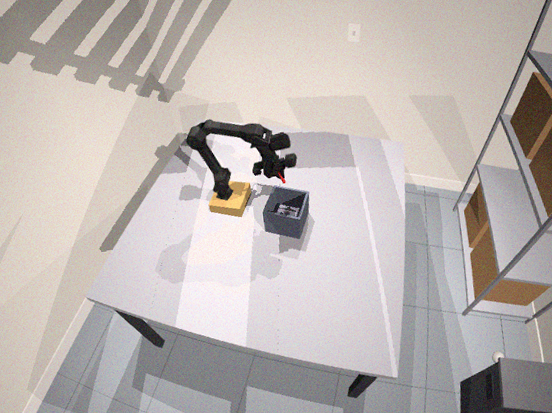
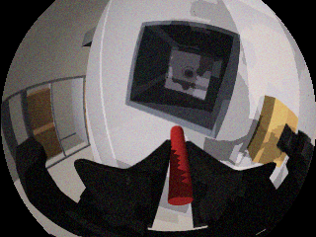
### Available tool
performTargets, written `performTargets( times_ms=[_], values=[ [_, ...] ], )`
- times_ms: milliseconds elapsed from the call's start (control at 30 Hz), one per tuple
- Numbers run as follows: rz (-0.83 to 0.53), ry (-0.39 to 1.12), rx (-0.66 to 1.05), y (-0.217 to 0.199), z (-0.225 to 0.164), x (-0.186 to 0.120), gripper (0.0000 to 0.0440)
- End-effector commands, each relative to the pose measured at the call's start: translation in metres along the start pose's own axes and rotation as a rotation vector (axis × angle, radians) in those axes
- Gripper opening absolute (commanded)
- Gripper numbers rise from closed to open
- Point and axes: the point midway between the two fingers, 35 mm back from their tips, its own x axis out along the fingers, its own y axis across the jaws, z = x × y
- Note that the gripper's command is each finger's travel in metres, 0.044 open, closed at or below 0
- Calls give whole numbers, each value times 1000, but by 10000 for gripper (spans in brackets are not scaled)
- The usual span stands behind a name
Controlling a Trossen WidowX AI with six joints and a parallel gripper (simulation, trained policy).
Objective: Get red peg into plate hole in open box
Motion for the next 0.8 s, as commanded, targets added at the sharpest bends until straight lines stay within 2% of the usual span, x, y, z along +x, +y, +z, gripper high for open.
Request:
performTargets(
  times_ms=[0,767],
  values=[
    [-18,-15,2,1,11,2,0],
    [-140,-20,9,-4,61,33,0]
  ],
)
